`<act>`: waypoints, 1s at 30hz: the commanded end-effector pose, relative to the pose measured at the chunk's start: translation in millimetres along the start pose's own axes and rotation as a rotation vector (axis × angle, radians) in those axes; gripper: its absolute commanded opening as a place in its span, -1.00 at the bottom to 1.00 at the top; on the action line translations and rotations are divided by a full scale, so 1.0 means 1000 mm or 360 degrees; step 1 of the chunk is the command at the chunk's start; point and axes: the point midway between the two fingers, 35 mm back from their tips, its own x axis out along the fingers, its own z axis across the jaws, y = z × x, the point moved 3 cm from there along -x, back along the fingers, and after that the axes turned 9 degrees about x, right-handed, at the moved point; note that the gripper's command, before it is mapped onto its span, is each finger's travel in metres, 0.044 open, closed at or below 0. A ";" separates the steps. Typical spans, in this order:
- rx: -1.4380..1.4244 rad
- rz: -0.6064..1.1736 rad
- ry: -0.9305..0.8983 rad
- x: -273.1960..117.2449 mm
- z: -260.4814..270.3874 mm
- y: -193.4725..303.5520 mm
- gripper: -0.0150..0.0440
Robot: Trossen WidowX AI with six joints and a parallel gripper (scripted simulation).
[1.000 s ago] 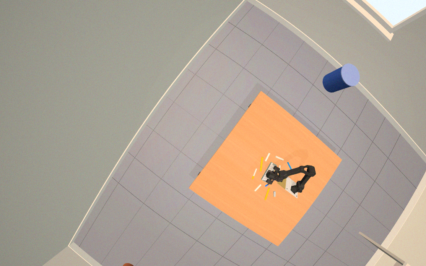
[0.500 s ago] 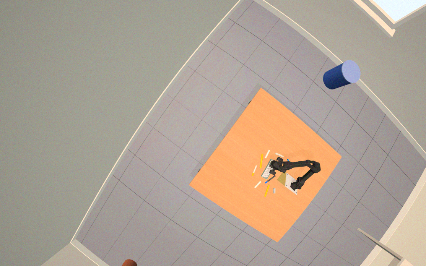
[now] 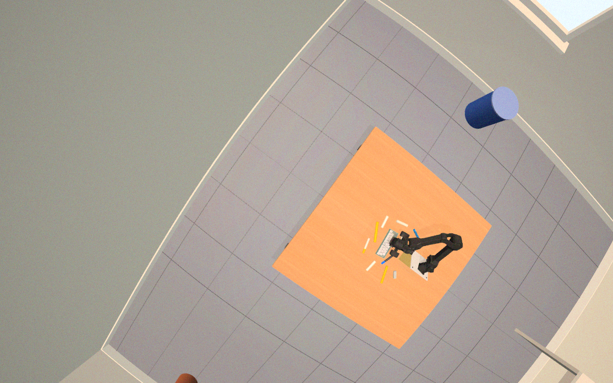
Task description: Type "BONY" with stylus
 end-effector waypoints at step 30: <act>0.0014 -0.0007 -0.0015 -0.062 0.084 0.013 -0.49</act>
